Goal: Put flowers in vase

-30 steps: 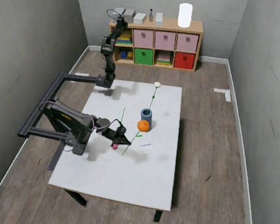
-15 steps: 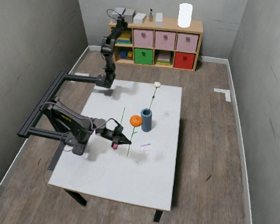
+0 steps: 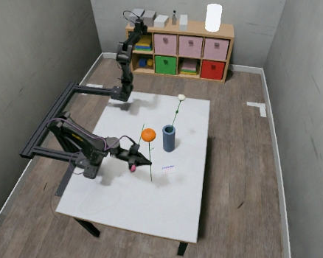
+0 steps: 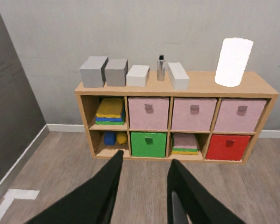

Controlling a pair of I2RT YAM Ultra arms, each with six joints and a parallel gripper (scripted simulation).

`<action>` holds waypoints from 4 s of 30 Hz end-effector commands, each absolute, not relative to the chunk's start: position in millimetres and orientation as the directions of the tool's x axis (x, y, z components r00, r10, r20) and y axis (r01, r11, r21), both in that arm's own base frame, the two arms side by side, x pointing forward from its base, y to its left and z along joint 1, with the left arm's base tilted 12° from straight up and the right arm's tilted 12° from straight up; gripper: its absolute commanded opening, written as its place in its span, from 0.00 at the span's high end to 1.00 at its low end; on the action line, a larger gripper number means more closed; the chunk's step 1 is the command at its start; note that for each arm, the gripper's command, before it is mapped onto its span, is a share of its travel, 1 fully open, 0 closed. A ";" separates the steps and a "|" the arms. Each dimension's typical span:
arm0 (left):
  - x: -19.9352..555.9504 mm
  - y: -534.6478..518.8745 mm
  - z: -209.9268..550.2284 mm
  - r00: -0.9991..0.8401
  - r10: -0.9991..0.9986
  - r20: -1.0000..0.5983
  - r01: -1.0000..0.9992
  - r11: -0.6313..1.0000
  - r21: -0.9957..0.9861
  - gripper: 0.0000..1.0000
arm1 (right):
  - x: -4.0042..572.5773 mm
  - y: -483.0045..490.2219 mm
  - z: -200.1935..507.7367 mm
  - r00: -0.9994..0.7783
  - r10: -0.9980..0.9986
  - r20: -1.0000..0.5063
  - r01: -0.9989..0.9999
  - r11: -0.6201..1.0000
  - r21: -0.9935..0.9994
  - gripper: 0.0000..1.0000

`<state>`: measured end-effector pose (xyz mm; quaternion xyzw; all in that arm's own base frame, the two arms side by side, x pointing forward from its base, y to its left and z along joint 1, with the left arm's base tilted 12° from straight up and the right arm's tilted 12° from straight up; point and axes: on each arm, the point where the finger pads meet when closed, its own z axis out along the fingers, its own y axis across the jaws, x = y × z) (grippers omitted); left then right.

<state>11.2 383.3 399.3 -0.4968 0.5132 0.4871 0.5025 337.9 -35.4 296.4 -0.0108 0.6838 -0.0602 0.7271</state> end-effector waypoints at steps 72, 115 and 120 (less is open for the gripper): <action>9.5 385.1 397.8 0.004 -0.024 -1.000 -1.000 0.030 -0.005 0.70 | 262.3 58.2 274.9 0.168 -0.117 -0.979 -0.167 0.975 -0.145 1.00; 9.5 385.1 397.8 0.004 -0.024 -1.000 -1.000 0.030 -0.005 0.70 | 205.0 137.8 256.0 0.177 -0.110 -0.978 -0.389 0.905 -0.172 1.00; 9.5 385.1 397.8 0.004 -0.024 -1.000 -1.000 0.030 -0.005 0.70 | 205.6 137.0 258.6 0.178 -0.104 -0.979 -0.387 0.907 -0.167 1.00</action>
